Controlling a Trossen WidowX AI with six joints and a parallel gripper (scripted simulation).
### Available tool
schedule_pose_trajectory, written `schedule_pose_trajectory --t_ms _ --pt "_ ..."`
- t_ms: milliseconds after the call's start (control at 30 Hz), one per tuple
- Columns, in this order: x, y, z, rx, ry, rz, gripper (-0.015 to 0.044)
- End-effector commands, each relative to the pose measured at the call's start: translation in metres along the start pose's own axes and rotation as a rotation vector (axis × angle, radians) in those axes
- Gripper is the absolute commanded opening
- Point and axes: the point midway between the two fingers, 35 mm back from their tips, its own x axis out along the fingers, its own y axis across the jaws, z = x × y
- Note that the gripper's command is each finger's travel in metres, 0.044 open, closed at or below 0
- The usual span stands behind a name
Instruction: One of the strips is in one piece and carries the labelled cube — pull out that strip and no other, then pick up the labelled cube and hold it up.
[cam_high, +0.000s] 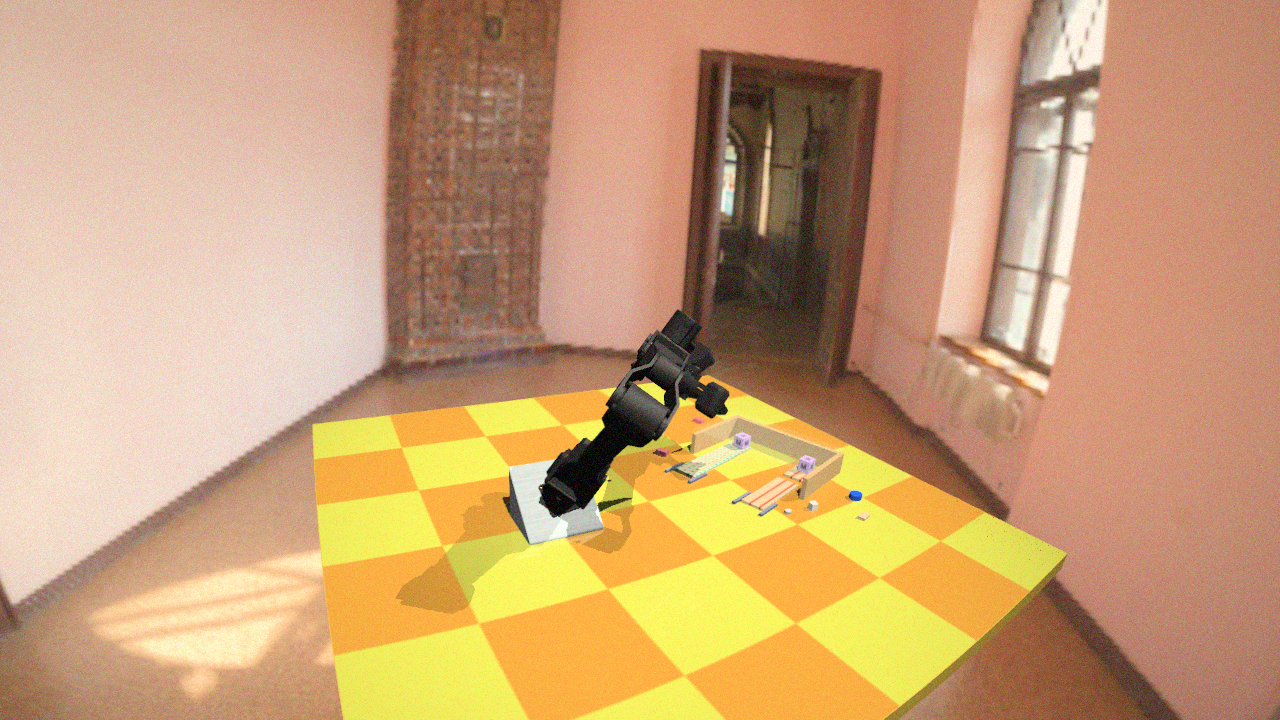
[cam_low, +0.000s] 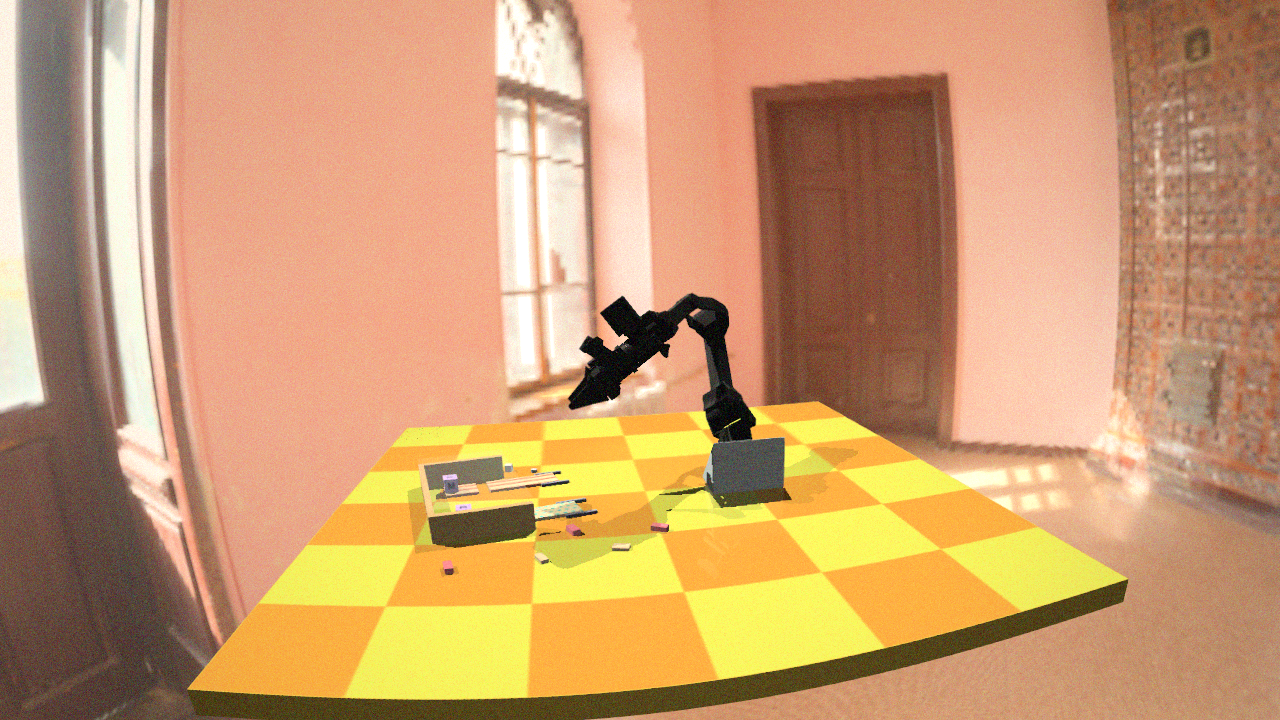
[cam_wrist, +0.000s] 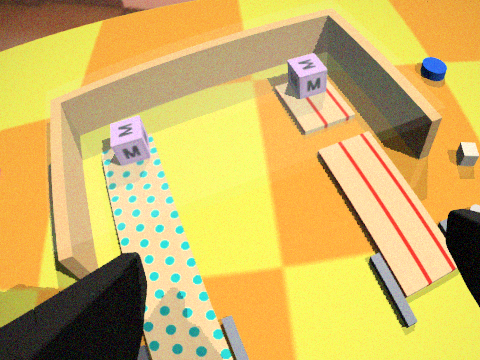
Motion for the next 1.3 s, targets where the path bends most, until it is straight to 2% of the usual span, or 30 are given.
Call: schedule_pose_trajectory --t_ms 0,100,367,600,933,1267 --pt "-0.004 0.003 0.004 -0.035 -0.008 -0.013 0.04" --pt "-0.004 0.003 0.004 -0.035 -0.008 -0.013 0.04" --pt "0.016 0.022 0.007 -0.13 0.111 0.043 0.019" --pt "0.058 0.048 -0.004 -0.207 0.408 0.091 0.0006" --pt "0.102 0.07 -0.051 -0.268 0.907 0.102 0.0" --pt "0.108 0.071 -0.059 -0.271 0.942 0.099 0.0"
